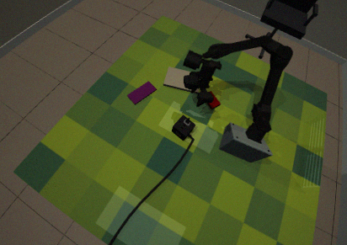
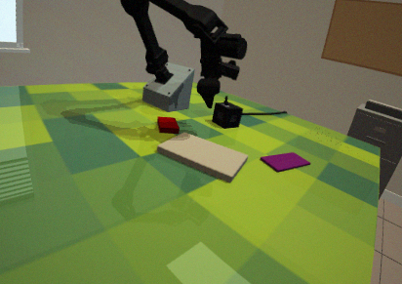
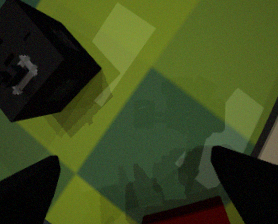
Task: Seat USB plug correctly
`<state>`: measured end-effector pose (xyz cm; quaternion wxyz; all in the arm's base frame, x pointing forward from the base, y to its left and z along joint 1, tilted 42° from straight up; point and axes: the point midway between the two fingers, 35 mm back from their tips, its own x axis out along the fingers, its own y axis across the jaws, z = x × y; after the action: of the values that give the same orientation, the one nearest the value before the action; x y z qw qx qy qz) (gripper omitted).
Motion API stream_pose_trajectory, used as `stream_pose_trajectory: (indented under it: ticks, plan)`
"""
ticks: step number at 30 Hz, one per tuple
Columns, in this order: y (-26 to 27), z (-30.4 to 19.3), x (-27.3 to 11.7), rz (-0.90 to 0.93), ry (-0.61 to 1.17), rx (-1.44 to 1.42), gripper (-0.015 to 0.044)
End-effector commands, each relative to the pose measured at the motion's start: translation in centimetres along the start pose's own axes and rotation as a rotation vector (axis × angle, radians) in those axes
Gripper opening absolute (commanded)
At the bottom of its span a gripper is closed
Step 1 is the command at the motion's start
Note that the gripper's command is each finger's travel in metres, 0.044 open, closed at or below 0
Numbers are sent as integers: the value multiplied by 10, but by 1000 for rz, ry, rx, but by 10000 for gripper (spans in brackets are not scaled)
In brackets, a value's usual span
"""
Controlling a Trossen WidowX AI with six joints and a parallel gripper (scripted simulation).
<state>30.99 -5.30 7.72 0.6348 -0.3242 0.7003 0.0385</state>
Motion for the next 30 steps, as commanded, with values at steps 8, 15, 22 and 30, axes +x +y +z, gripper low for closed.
stream_pose_trajectory:
  ticks: [8,15,22,30]
  plan:
    - [111,58,6,-188,254,-723,440]
    - [111,57,7,-188,254,-723,440]
    - [109,57,11,-188,254,-723,440]
    - [107,55,19,-189,254,-723,440]
